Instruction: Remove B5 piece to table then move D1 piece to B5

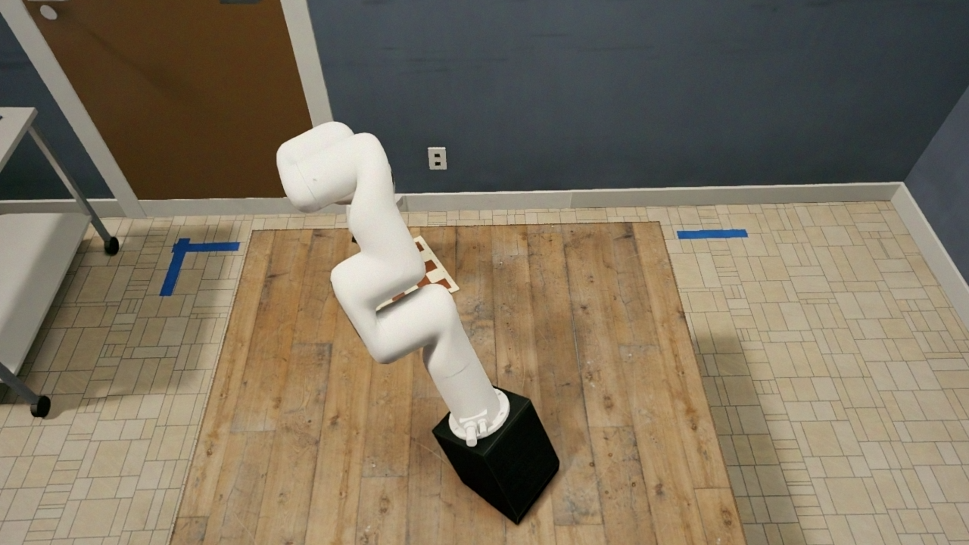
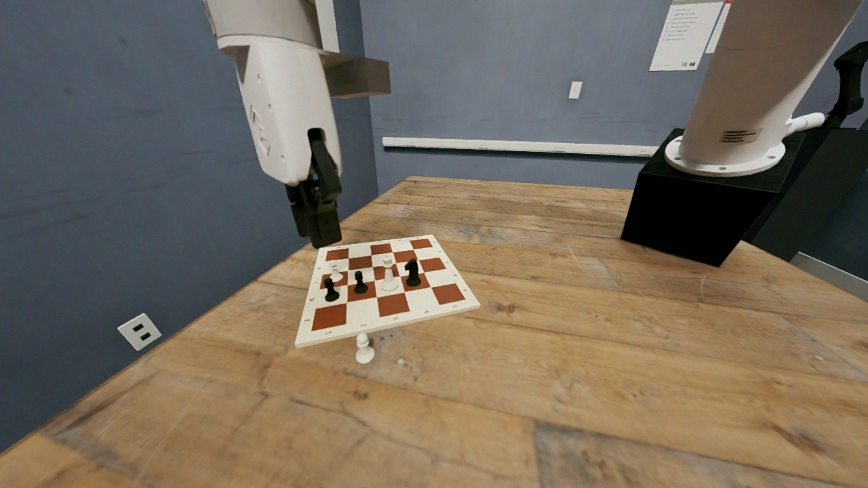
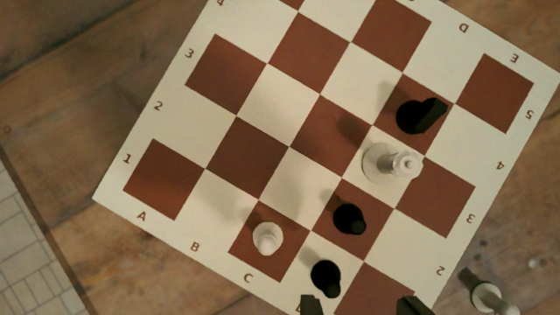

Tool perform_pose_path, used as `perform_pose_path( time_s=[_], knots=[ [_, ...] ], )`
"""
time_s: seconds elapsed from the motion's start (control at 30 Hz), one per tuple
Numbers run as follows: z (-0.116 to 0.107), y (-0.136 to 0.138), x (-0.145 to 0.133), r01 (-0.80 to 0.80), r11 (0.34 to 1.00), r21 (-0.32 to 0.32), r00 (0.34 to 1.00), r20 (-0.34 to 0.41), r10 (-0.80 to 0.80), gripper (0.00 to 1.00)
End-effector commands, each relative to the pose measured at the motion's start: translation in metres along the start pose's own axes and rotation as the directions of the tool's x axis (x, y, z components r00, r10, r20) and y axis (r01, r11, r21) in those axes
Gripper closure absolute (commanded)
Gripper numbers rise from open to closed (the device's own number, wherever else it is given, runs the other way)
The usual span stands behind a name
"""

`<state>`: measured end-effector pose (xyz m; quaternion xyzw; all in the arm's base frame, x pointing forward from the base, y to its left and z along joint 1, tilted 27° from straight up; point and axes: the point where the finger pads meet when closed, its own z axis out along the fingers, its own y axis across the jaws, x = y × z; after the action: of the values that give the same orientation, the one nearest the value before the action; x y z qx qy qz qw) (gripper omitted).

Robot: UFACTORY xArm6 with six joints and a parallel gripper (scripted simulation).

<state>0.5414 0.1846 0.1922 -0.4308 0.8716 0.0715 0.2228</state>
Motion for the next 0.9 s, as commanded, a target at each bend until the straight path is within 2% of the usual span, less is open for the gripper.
perform_pose_path(
  time_s=[0.0, 0.87],
  knots=[
    [-0.001, -0.001, -0.001, 0.0, 1.0, 0.002, 1.0, 0.003, 0.0, 0.65],
    [0.028, -0.001, -0.002, 0.001, 1.0, 0.002, 1.0, 0.003, -0.001, 0.65]
  ],
)
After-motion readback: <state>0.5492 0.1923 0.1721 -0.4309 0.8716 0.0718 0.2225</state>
